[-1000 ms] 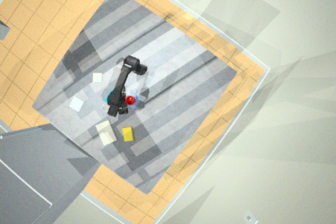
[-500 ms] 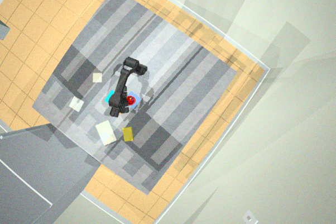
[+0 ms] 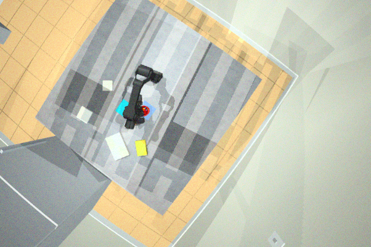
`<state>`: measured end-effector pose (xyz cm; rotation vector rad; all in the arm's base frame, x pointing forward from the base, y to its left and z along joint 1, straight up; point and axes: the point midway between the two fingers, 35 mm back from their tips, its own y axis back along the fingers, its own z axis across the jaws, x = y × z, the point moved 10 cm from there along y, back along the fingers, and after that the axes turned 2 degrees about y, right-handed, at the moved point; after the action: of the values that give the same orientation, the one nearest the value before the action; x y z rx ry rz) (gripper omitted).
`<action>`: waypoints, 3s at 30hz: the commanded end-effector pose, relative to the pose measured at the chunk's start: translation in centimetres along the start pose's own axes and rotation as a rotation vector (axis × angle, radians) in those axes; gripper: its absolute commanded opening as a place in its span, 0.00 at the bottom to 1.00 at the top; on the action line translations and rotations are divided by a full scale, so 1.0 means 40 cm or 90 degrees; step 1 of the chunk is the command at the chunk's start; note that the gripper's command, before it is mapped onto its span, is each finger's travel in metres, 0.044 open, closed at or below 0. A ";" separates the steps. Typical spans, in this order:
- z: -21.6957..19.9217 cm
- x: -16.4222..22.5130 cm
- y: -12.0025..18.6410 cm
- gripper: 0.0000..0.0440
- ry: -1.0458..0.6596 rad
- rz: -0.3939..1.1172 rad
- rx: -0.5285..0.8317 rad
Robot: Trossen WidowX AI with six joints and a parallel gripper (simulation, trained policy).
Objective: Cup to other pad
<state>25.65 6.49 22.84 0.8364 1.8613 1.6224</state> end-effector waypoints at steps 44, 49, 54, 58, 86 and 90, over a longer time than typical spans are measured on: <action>0.013 -0.024 -0.084 0.01 0.044 -0.033 -0.048; 0.003 -0.040 -0.047 0.00 0.019 -0.038 -0.071; -0.008 -0.064 -0.013 0.00 -0.007 -0.047 -0.093; -0.019 -0.088 0.011 0.00 -0.029 -0.060 -0.110; -0.071 -0.276 -0.006 0.00 -0.154 -0.134 -0.172; -0.072 -0.289 -0.034 0.00 -0.162 -0.136 -0.170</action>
<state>31.00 -3.78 22.80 0.6570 1.4527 1.5221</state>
